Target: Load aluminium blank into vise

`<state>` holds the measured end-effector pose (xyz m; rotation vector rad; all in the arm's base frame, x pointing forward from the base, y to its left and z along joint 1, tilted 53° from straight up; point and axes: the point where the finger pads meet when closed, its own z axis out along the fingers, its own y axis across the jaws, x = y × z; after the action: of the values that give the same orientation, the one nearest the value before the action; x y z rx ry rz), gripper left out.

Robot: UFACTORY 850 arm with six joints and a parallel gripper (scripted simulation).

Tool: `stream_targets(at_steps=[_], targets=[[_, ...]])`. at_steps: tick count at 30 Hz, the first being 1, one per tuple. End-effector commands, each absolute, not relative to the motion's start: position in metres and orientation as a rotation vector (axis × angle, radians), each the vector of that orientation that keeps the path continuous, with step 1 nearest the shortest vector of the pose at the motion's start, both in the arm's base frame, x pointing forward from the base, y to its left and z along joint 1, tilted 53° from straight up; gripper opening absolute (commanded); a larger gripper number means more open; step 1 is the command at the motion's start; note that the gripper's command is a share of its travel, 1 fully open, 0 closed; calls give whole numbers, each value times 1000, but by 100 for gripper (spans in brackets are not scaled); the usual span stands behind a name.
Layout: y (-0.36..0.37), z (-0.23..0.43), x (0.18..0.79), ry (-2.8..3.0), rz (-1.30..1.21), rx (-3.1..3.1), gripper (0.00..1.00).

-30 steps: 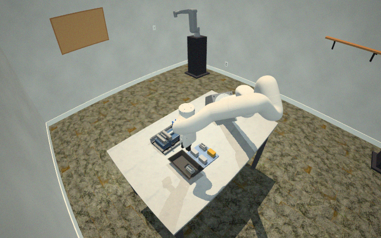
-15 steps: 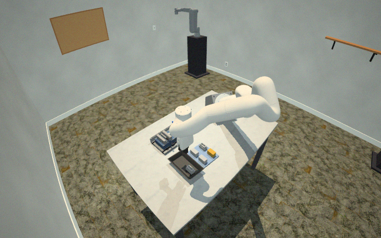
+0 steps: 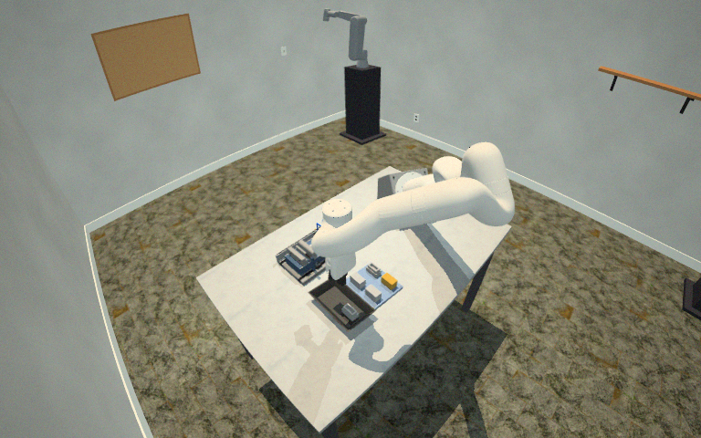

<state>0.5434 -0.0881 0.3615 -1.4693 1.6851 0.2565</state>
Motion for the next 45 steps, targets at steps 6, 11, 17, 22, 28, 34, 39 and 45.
stream_targets(at_steps=[6, 11, 17, 22, 28, 34, 39, 45], targets=[[-77, 351, 553, 1685, 255, -1469, 0], [-73, 347, 555, 1685, 255, -1469, 0], [-66, 341, 560, 1685, 255, -1469, 0], [-62, 337, 563, 1685, 255, -1469, 0], [-60, 336, 565, 1685, 255, -1469, 0], [-59, 334, 566, 1685, 255, -1469, 0], [-59, 334, 566, 1685, 255, -1469, 0], [-59, 334, 566, 1685, 255, -1469, 0]])
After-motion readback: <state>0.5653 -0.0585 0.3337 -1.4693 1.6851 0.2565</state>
